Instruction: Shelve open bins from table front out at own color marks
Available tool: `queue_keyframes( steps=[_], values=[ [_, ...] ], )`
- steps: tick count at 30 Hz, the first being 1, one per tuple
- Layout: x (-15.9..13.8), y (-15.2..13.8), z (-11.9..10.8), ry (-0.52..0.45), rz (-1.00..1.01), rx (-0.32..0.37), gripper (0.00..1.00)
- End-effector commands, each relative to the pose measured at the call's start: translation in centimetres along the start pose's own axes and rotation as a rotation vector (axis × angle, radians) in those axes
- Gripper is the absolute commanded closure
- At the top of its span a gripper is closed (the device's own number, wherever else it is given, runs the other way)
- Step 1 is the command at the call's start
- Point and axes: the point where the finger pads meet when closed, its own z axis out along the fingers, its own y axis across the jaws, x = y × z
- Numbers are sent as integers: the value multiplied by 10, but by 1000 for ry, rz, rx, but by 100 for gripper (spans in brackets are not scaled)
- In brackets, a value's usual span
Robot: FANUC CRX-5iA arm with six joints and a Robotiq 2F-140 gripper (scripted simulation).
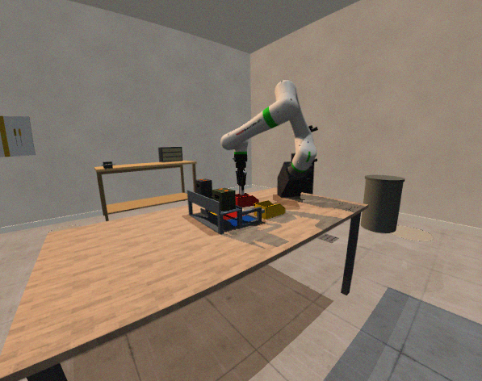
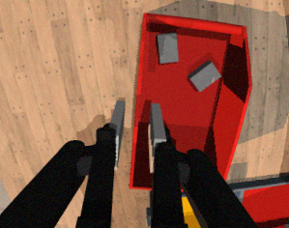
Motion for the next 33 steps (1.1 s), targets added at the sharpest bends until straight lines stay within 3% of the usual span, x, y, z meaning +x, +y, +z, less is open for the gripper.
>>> queue_keyframes(
  steps=[1, 16, 33],
  values=[
    [0, 0, 1, 0, 0, 0, 85],
    [0, 0, 19, 0, 0, 0, 85],
    [0, 0, 25, 0, 0, 0, 85]
  ],
)
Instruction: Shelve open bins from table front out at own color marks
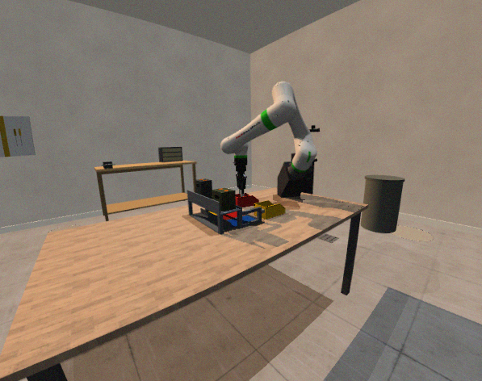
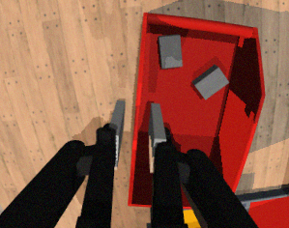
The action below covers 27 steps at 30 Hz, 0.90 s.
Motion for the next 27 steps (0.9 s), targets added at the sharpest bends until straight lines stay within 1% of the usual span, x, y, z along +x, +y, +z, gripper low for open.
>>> queue_keyframes(
  steps=[1, 14, 15, 27],
  values=[
    [0, 0, 0, 0, 0, 0, 85],
    [0, 0, 0, 0, 0, 0, 85],
    [0, 0, 0, 0, 0, 0, 100],
    [0, 0, 0, 0, 0, 0, 100]
  ],
)
